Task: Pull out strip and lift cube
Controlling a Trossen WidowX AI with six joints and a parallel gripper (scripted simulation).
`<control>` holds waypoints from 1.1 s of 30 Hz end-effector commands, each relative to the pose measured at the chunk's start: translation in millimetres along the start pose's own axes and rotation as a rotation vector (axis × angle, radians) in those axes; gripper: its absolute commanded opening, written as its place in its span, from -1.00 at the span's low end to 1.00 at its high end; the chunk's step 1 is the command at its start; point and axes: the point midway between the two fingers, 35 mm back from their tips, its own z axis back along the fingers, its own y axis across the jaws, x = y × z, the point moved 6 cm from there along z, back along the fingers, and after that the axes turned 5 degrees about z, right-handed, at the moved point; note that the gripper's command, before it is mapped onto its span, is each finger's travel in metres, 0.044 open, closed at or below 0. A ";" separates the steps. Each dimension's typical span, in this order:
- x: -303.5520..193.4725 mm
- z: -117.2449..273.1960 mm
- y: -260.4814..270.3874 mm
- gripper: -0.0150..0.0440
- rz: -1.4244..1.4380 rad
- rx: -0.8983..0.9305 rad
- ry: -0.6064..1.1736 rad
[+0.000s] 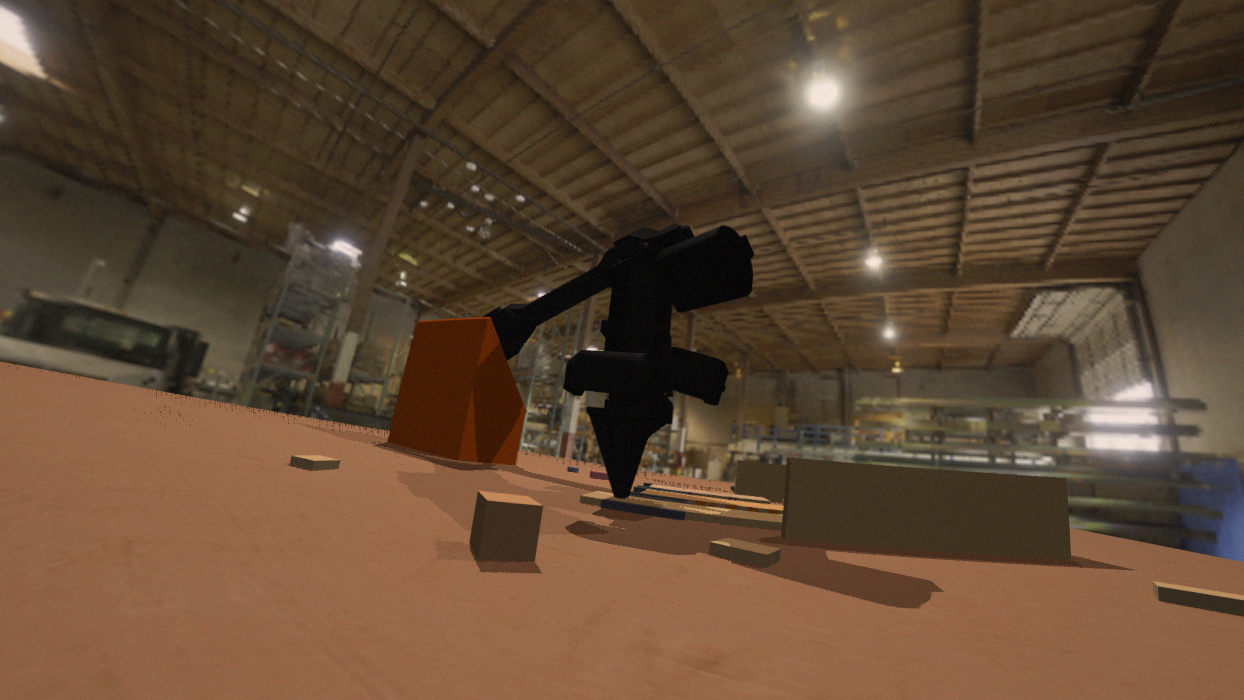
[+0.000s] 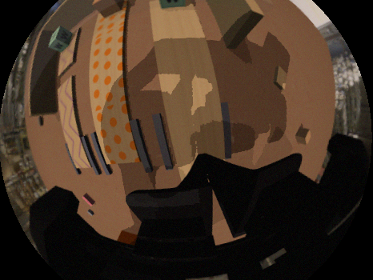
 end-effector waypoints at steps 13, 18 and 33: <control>-31.2 -5.6 2.1 -0.49 -0.010 0.003 0.026; -38.2 -5.5 2.6 -0.49 -0.011 0.003 0.026; -58.4 -5.0 4.0 -0.49 -0.011 0.003 0.027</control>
